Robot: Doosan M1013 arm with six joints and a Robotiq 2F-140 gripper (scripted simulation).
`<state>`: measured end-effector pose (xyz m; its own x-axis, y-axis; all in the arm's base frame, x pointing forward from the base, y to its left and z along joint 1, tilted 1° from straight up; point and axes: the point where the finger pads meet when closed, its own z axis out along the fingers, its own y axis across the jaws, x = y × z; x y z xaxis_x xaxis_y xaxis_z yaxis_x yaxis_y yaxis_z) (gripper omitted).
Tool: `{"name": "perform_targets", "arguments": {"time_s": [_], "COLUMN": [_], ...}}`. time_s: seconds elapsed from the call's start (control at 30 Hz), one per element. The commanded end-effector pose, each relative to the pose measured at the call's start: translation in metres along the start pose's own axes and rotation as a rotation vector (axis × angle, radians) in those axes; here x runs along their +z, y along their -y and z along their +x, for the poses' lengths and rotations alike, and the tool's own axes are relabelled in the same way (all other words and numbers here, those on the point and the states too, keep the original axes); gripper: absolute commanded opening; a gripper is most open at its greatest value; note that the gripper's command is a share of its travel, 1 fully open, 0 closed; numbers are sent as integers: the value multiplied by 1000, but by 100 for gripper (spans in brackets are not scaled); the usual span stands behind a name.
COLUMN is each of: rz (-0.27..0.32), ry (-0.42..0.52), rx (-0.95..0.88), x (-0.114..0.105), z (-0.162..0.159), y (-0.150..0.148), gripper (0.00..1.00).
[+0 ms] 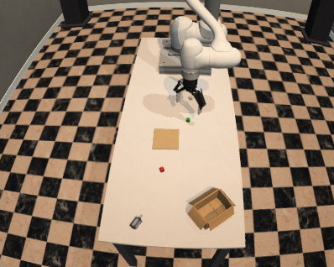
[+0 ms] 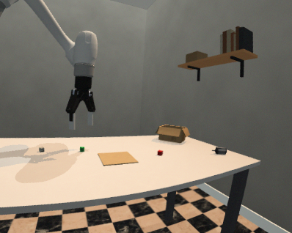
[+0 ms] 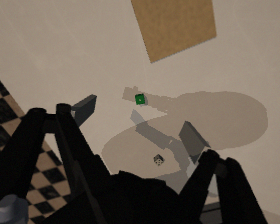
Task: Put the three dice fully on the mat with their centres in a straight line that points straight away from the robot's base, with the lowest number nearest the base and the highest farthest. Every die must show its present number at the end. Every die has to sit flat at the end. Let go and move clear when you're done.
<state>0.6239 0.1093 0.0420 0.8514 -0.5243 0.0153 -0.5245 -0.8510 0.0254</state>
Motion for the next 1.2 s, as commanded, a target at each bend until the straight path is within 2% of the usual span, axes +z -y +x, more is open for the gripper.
{"name": "perform_targets", "arguments": {"time_s": [0.0,0.23,0.43,0.47,1.17], "rz": [9,10,10,10,10], "ry": [6,5,4,4,4], "rx": [-173,-439,-475,-475,-475], "x": [4,10,11,11,11], "z": [0,0,0,0,0], "y": [0,1,1,1,1], "gripper": [100,100,100,29,29]}}
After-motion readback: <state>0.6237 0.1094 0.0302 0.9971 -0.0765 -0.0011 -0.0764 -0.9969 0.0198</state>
